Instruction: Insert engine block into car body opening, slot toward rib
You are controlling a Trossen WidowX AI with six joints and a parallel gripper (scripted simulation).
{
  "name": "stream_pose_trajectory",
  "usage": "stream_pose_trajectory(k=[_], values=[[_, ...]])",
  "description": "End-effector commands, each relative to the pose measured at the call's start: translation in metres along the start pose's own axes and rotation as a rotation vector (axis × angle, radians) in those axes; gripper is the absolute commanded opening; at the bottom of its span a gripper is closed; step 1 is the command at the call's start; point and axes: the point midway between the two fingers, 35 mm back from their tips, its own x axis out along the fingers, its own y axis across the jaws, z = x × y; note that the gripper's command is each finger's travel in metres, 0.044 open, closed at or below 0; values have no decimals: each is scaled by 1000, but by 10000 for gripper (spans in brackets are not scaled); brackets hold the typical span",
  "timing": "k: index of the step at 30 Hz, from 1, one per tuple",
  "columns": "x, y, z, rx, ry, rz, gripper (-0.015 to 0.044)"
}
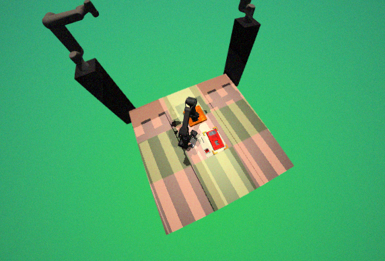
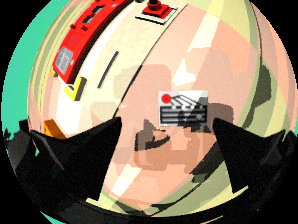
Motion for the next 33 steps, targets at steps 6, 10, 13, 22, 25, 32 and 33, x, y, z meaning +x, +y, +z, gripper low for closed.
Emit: stream_pose_trajectory(k=[6, 10, 13, 22, 25, 32, 33], values=[[-4, -2, 4, -301, 56, -17, 440], [-6, -2, 5, -437, 83, -17, 440], [-7, -2, 5, -539, 103, -15, 440], [-10, -2, 8, -845, 165, 0, 440], [-12, -3, 9, -946, 185, 8, 440], [-15, -3, 11, -1182, 233, 34, 440], [-15, -3, 11, -1216, 240, 38, 440]])
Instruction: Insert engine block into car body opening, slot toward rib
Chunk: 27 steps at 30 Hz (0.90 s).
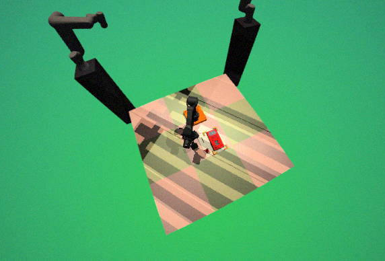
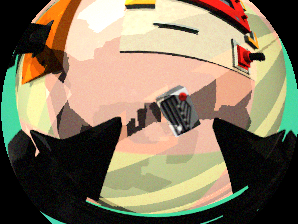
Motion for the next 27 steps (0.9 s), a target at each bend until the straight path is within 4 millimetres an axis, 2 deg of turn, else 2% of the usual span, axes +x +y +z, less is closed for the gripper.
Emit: stream_pose_trajectory(k=[1, 13, 18, 21, 23, 27], values=[[-4, -3, -1, -129, 26, 10, 440], [-11, -6, -1, -514, 76, 65, 440], [-11, -6, -1, -519, 76, 65, 440], [-10, -17, 4, -519, 76, 64, 440], [-10, -17, 4, -519, 76, 64, 440], [4, -17, 3, -519, 76, 64, 440]])
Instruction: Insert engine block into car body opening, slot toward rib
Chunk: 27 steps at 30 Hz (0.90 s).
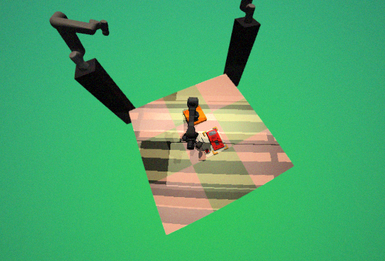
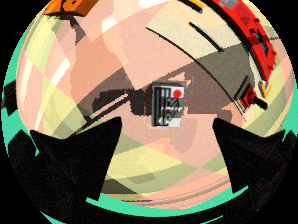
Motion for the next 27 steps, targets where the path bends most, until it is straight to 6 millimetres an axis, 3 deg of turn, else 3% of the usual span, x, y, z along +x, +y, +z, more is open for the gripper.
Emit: stream_pose_trajectory(k=[1, 22, 27], values=[[11, 0, 2, 4, -8, 7, 440], [38, 0, 2, 4, -8, 7, 440], [38, 0, 2, 4, -8, 7, 309]])
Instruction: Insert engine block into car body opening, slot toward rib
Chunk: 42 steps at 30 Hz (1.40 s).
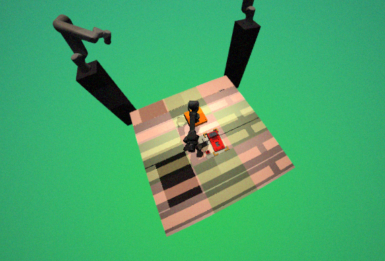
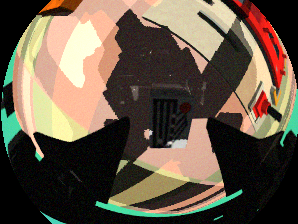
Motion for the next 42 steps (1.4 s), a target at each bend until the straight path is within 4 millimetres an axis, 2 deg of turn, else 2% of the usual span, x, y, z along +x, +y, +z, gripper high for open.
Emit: stream_pose_trajectory(k=[1, 6, 13, 17, 42], values=[[2, 1, 1, 4, -2, 4, 282], [2, 1, 1, 4, -2, 4, 151], [2, 1, 1, 4, -2, 4, 105], [-3, 0, 0, 4, -2, 4, 0], [-80, -3, -6, 4, -1, 3, 0]])
